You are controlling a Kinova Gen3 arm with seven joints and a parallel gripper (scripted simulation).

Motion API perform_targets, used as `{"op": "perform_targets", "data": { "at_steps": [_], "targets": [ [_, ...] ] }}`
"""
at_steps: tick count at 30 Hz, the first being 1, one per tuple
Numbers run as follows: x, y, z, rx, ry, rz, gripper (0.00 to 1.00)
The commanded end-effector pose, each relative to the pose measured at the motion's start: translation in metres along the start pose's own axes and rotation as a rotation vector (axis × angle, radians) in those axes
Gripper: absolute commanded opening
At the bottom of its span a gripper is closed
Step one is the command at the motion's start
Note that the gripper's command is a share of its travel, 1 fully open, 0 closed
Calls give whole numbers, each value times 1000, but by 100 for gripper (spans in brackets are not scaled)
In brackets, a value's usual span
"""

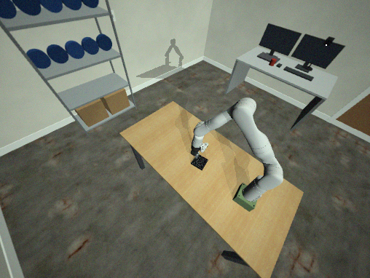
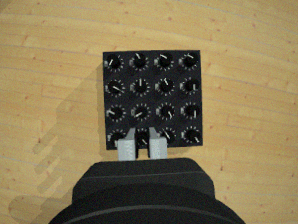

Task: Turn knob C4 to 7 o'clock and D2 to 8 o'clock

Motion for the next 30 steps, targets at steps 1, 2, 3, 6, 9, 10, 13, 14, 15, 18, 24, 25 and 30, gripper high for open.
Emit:
{"op": "perform_targets", "data": {
  "at_steps": [1,2,3,6,9,10,13,14,15,18,24,25,30],
  "targets": [
    [-1,0,1,-15,-2,1,30],
    [-1,0,1,-15,-2,1,30],
    [-1,0,1,-15,-2,1,30],
    [-1,0,1,-44,-2,1,30],
    [-1,0,1,-78,-2,1,30],
    [-1,0,1,-91,-2,1,30],
    [-1,0,1,-134,-2,1,30],
    [-1,0,1,-150,-2,1,30],
    [-1,0,1,-166,-2,1,30],
    [-1,0,1,-218,-2,1,30],
    [-1,0,1,-296,-2,1,30],
    [-1,0,1,-317,-2,0,30],
    [-1,0,1,-427,-2,0,30]
  ]
}}
Point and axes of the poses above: the point where the finger pads meet when closed, its own x axis out along the fingers, its own y axis across the jaws, z = x × y, the point moved 7 cm from there along -x, back along the fingers, and after that the axes turned 2 degrees about -x, right-handed, at the moved point
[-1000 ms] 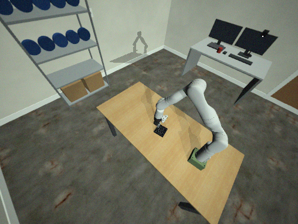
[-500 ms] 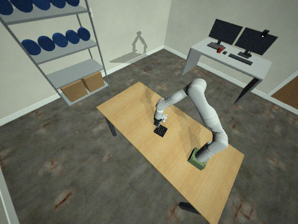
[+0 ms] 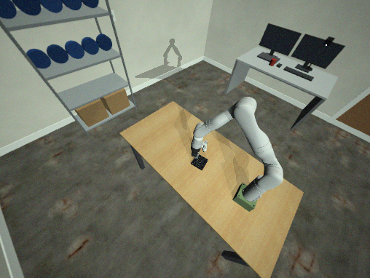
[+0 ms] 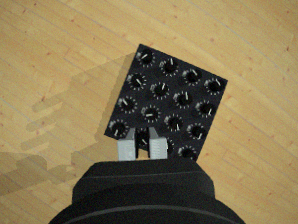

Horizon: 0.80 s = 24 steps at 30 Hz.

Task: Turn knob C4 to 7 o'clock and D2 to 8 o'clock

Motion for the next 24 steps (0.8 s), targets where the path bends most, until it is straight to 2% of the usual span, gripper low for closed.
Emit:
{"op": "perform_targets", "data": {
  "at_steps": [1,7,22,24],
  "targets": [
    [-1,0,0,-43,-4,2,30],
    [-1,0,0,-139,-4,2,30],
    [-1,0,0,-520,-4,1,30],
    [-1,0,0,-520,-4,1,30]
  ]
}}
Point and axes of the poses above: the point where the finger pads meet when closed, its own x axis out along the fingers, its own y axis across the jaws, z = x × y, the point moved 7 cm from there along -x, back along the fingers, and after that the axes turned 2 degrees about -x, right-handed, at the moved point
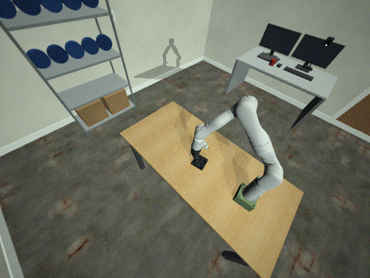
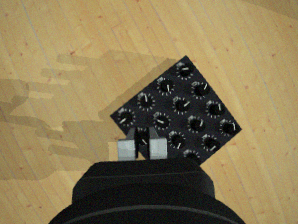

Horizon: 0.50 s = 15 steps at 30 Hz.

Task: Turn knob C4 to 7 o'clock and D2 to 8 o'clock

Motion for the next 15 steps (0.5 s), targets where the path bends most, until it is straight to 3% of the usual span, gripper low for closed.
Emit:
{"op": "perform_targets", "data": {
  "at_steps": [1,15],
  "targets": [
    [-1,-1,0,-24,-5,0,30],
    [-1,-1,0,-341,-5,0,30]
  ]
}}
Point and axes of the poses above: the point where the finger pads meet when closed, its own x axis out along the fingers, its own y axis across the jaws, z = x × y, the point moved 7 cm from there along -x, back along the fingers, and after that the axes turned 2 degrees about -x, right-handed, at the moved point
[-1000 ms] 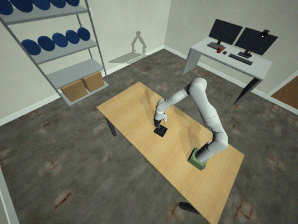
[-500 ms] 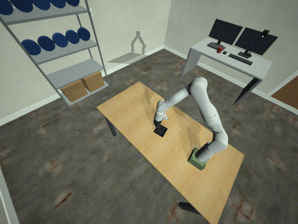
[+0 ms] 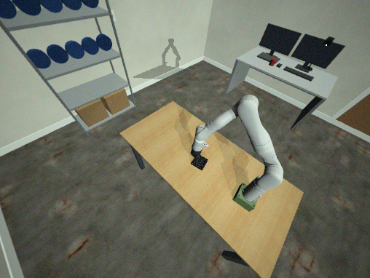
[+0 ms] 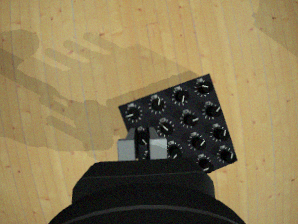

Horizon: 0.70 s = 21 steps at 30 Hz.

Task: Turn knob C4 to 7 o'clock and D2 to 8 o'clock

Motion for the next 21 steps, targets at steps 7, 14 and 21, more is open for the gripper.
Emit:
{"op": "perform_targets", "data": {
  "at_steps": [7,14,21],
  "targets": [
    [-1,0,0,-108,-5,-2,30],
    [-1,0,0,-211,-5,-2,30],
    [-1,0,0,-267,-5,-2,30]
  ]
}}
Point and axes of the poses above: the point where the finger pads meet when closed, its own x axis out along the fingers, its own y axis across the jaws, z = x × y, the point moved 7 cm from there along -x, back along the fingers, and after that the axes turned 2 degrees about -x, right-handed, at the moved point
